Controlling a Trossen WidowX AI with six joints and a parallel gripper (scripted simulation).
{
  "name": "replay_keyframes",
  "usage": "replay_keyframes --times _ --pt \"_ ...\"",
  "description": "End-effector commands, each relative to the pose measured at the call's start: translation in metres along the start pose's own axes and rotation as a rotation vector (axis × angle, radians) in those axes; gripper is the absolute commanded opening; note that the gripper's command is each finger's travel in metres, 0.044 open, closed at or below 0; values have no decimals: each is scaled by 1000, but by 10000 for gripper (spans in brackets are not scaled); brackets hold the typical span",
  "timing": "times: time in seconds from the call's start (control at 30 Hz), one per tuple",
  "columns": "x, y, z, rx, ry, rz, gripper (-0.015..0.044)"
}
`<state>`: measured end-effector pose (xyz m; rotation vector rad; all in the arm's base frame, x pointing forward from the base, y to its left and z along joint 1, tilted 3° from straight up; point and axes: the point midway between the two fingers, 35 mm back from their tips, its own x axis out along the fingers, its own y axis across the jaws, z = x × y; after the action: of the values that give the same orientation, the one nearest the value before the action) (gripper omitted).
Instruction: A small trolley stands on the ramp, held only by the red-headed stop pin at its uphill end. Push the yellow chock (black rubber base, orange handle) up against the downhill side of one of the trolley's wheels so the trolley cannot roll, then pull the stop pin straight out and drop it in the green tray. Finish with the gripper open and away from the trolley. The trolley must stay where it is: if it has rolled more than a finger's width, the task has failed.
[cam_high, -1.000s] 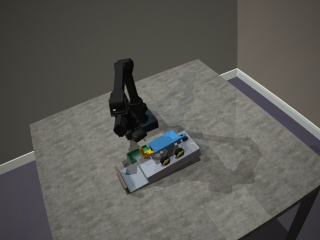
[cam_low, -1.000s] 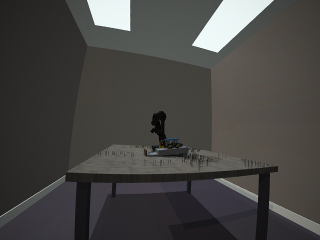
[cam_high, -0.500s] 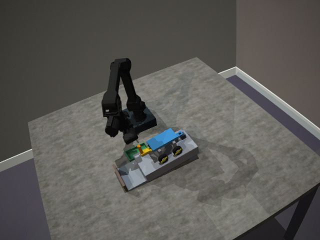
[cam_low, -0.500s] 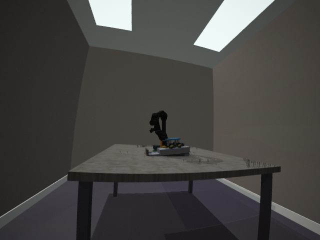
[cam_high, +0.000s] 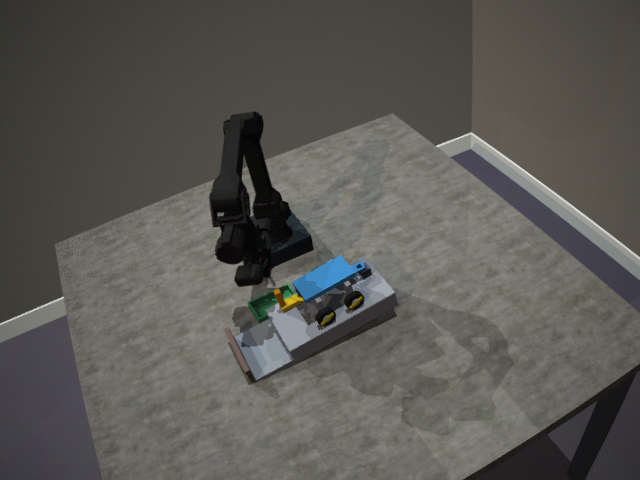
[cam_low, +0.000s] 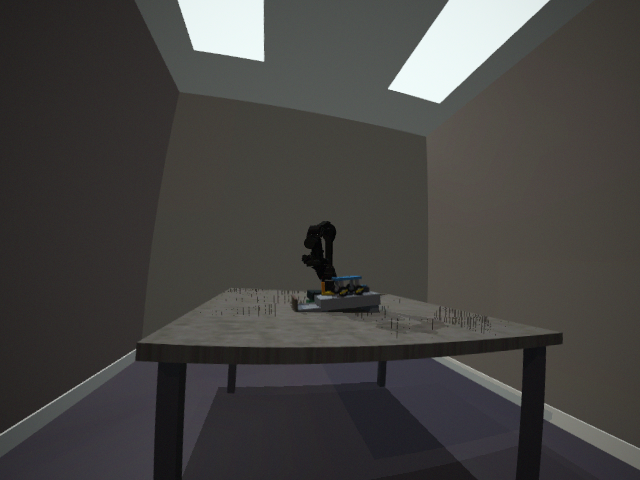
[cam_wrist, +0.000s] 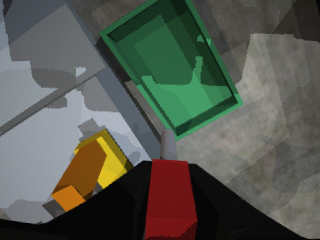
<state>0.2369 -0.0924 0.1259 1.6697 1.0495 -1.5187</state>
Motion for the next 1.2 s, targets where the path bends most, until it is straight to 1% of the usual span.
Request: replay_keyframes --times 0.0,0.83,1.17 --pt "0 -3 0 107 -22 14 0" --pt "0 -4 -5 864 -103 147 0" --pt "5 -8 -1 905 -107 155 0"
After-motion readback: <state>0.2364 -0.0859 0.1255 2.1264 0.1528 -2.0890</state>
